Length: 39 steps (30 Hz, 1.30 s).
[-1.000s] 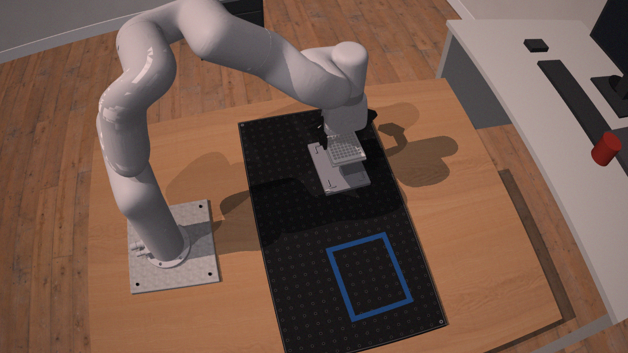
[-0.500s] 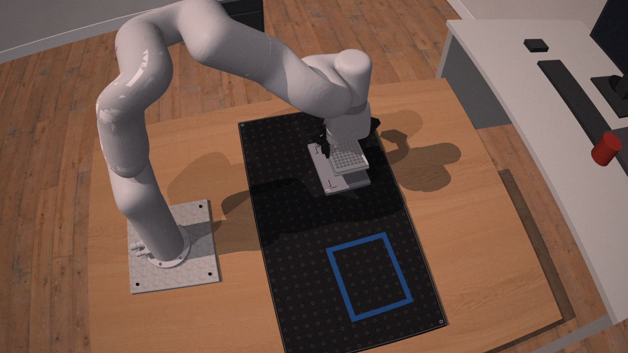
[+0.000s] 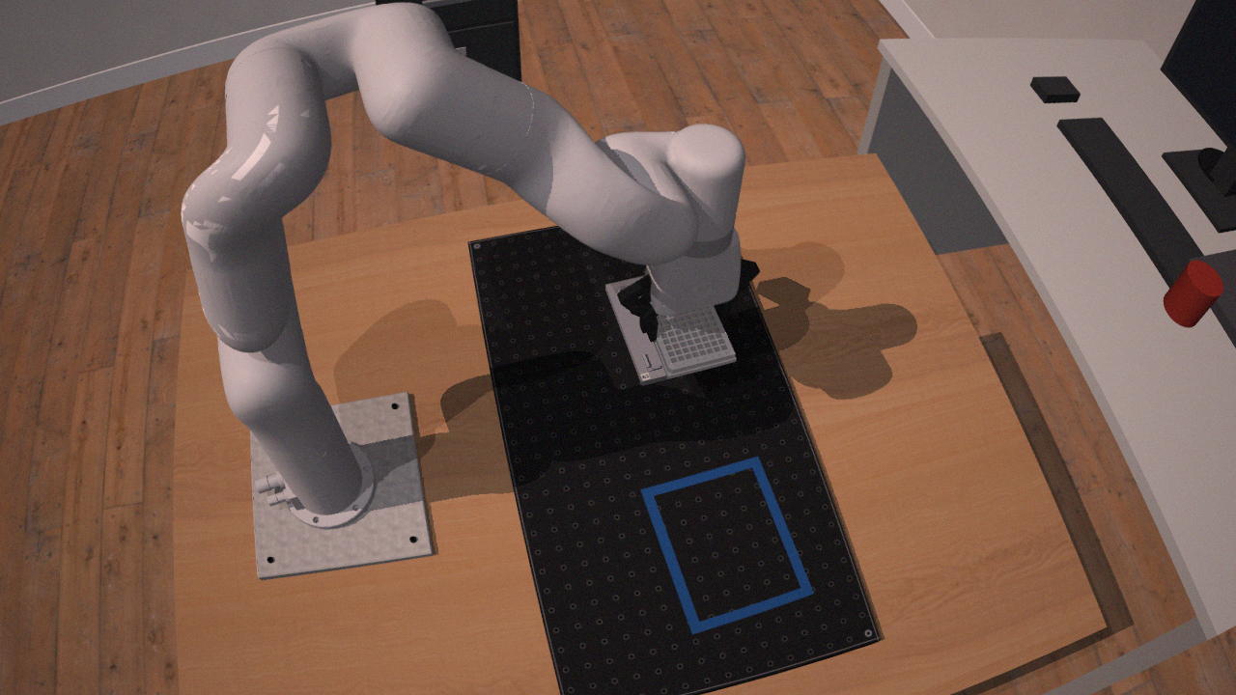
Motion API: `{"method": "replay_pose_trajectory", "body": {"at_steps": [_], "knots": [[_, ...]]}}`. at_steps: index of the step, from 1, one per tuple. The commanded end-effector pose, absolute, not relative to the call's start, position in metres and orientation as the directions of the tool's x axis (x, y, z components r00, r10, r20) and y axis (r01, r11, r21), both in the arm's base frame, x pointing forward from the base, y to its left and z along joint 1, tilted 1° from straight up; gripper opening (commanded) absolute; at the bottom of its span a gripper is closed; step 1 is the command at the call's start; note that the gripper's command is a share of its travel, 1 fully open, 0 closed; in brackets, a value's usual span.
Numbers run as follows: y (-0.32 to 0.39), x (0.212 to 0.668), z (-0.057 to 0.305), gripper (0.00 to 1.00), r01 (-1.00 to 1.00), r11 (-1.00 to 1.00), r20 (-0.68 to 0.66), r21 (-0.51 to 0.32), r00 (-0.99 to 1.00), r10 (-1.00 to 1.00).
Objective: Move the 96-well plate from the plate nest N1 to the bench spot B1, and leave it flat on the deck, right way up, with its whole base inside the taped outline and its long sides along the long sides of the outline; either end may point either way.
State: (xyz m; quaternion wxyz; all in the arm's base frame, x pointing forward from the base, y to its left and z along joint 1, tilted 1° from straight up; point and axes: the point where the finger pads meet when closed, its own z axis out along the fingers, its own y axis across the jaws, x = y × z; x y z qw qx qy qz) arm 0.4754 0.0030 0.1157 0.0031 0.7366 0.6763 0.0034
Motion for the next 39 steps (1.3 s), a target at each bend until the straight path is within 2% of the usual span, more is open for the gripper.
{"method": "replay_pose_trajectory", "body": {"at_steps": [1,39], "knots": [[-0.008,0.475,0.117,0.0,0.996,-0.085,0.001,0.013,0.085,0.996],[-0.113,0.456,0.113,0.0,0.996,-0.085,-0.002,0.013,0.085,0.996]]}}
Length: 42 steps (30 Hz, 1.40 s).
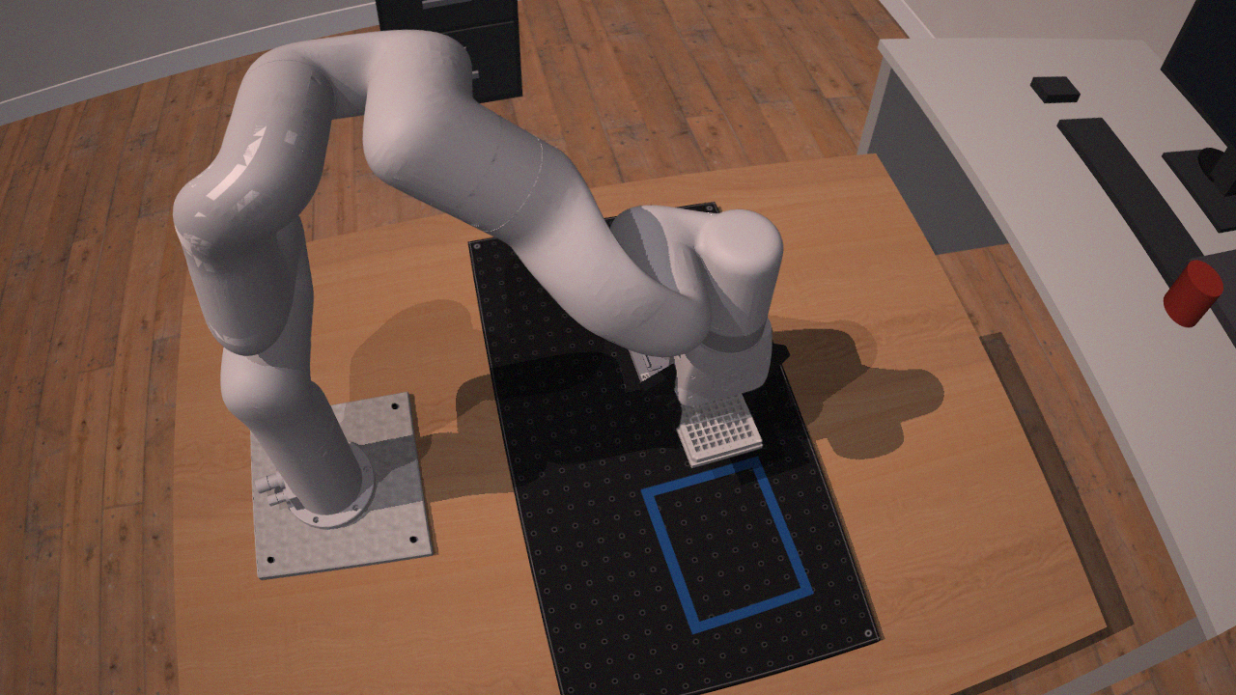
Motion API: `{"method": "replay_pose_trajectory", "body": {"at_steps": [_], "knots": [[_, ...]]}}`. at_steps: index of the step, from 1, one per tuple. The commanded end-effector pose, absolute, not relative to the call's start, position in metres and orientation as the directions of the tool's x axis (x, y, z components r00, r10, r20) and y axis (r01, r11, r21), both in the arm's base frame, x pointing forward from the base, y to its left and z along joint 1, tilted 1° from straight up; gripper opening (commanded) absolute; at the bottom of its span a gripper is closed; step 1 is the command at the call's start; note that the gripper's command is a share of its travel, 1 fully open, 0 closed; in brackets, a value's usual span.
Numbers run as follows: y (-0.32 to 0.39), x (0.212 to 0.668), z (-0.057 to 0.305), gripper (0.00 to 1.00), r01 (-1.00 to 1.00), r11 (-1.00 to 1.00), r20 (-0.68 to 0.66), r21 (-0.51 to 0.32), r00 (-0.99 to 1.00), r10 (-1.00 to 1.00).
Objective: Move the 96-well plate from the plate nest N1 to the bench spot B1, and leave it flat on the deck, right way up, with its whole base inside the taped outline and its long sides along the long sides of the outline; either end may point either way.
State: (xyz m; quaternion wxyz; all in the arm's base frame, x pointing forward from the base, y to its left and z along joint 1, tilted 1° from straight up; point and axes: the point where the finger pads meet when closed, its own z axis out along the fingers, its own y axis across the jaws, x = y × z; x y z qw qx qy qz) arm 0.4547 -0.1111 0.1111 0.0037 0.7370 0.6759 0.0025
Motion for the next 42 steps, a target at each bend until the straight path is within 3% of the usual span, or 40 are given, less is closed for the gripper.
{"method": "replay_pose_trajectory", "body": {"at_steps": [1,42], "knots": [[-0.117,0.455,0.112,0.0,0.996,-0.085,-0.002,0.013,0.085,0.996],[-0.238,0.433,0.107,0.0,0.996,-0.085,-0.005,0.011,0.085,0.996]]}}
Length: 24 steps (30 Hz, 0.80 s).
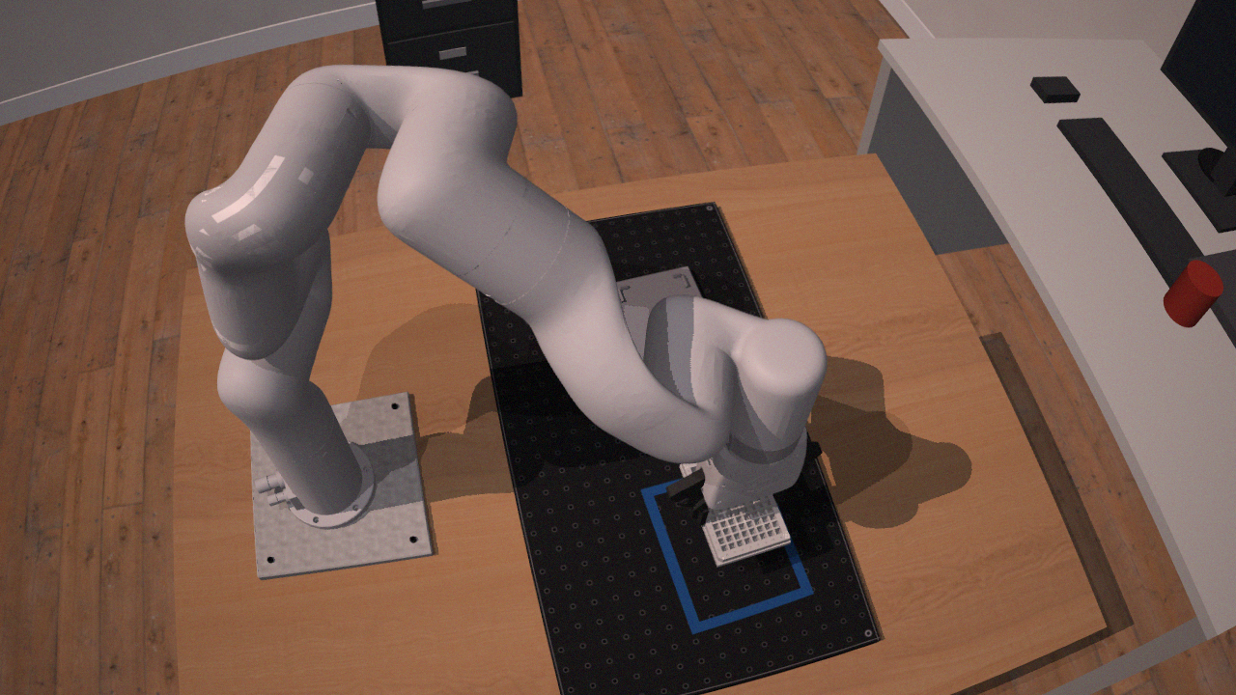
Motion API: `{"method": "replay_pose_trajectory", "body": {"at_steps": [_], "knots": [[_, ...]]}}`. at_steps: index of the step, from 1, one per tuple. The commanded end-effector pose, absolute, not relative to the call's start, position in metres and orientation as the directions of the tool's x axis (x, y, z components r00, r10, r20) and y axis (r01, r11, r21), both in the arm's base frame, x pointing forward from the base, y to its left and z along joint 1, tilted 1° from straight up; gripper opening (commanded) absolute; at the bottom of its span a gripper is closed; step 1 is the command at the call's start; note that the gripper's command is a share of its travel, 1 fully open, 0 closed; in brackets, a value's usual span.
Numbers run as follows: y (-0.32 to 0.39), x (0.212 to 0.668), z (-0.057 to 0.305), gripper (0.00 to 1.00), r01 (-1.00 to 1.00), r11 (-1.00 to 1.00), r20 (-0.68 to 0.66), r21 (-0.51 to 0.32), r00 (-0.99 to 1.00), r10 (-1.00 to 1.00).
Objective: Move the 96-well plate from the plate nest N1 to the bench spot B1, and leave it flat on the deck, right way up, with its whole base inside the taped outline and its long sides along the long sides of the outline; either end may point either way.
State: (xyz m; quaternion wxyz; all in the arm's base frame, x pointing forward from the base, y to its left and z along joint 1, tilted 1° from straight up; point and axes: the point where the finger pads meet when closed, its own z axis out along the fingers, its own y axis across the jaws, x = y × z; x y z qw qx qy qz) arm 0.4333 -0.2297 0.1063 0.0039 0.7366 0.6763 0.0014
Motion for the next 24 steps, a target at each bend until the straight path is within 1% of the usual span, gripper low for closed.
{"method": "replay_pose_trajectory", "body": {"at_steps": [1,24], "knots": [[-0.242,0.4325,0.1074,0.0,0.996,-0.085,-0.005,0.011,0.085,0.996],[-0.2438,0.4322,0.1073,0.0,0.996,-0.085,-0.005,0.011,0.085,0.996]]}}
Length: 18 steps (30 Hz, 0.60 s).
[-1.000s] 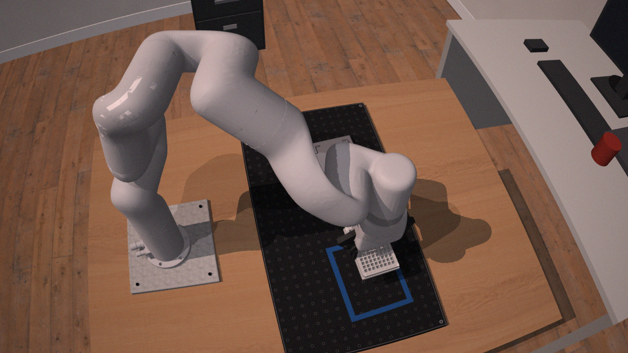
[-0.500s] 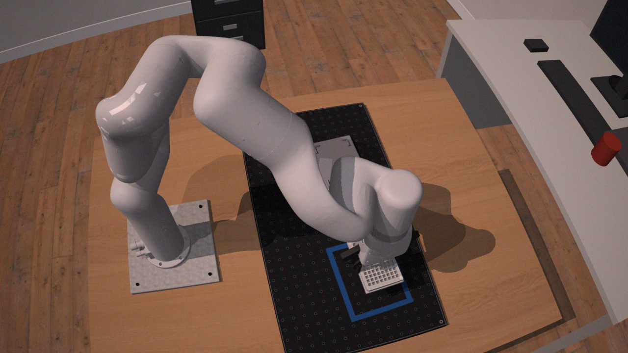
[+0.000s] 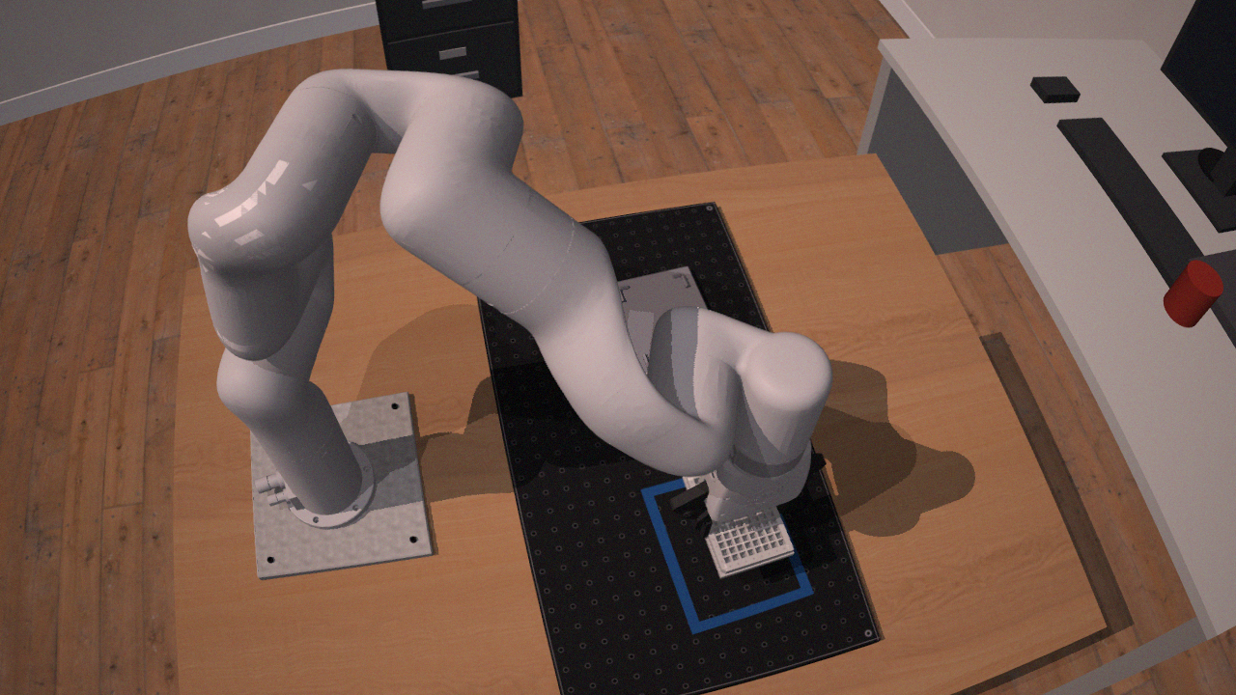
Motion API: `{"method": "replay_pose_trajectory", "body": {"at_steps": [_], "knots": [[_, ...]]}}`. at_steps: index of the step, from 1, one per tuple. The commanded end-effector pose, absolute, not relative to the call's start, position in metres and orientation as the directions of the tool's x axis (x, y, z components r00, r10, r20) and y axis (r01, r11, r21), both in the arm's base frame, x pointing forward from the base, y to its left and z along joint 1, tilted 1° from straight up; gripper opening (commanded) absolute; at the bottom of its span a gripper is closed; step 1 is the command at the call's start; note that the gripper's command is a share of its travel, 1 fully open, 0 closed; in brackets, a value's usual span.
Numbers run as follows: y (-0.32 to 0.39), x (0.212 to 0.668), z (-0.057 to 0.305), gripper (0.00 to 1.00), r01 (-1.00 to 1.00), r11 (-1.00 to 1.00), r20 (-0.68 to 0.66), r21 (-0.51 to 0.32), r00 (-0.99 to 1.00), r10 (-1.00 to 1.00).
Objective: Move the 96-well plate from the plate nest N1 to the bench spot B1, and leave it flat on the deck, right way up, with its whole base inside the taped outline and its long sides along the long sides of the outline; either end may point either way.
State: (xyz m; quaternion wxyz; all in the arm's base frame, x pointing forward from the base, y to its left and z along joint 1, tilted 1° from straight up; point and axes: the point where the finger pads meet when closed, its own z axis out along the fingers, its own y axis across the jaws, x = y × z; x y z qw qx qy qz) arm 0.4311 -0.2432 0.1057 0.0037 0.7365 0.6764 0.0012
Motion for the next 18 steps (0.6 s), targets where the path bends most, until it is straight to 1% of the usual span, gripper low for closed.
{"method": "replay_pose_trajectory", "body": {"at_steps": [1,14,18], "knots": [[-0.2438,0.4322,0.1073,0.0,0.996,-0.085,-0.005,0.011,0.085,0.996],[-0.2435,0.4322,0.1073,0.0,0.996,-0.085,-0.005,0.011,0.085,0.996],[-0.2434,0.4323,0.1023,0.0,0.996,-0.085,-0.005,0.011,0.085,0.996]]}}
